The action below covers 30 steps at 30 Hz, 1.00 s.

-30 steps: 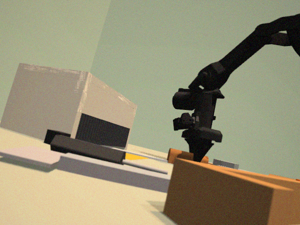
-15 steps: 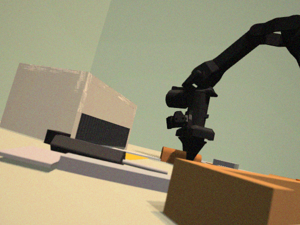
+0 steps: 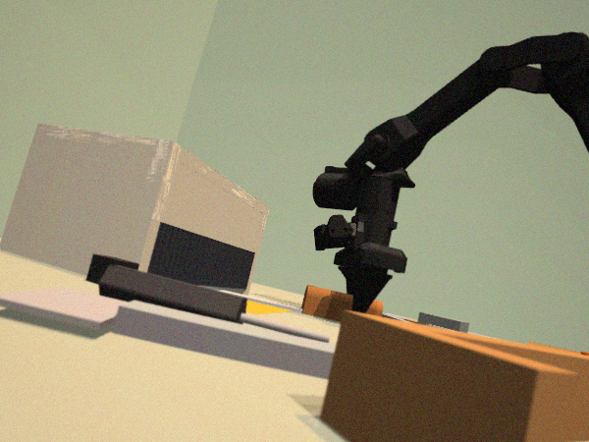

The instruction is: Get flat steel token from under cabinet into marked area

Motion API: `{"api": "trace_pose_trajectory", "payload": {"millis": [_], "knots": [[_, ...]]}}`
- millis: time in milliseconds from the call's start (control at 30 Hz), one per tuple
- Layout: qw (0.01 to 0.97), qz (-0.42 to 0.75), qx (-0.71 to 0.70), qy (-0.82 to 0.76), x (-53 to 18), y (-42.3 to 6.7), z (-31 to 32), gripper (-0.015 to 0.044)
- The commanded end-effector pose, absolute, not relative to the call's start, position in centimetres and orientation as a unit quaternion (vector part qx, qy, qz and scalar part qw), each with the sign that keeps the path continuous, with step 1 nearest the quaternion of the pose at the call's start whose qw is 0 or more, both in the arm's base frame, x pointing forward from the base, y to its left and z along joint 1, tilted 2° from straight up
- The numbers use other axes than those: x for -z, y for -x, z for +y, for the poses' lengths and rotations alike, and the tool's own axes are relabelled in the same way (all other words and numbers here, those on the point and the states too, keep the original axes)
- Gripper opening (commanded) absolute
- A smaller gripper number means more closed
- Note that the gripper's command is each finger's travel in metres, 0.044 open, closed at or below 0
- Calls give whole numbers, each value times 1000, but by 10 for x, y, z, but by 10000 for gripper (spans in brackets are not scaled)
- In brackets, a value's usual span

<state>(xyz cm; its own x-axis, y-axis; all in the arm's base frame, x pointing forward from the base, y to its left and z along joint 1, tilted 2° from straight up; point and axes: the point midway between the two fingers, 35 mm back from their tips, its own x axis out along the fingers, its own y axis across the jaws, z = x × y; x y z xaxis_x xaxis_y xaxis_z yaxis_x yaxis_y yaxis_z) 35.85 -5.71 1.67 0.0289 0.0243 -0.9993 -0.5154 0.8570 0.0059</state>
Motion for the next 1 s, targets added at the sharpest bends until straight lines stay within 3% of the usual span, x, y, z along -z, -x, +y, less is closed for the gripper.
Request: {"api": "trace_pose_trajectory", "payload": {"millis": [0,967], "knots": [[694,669,-192,184,-17,-364,-54,0],[695,668,-193,183,-19,-393,-37,0]]}}
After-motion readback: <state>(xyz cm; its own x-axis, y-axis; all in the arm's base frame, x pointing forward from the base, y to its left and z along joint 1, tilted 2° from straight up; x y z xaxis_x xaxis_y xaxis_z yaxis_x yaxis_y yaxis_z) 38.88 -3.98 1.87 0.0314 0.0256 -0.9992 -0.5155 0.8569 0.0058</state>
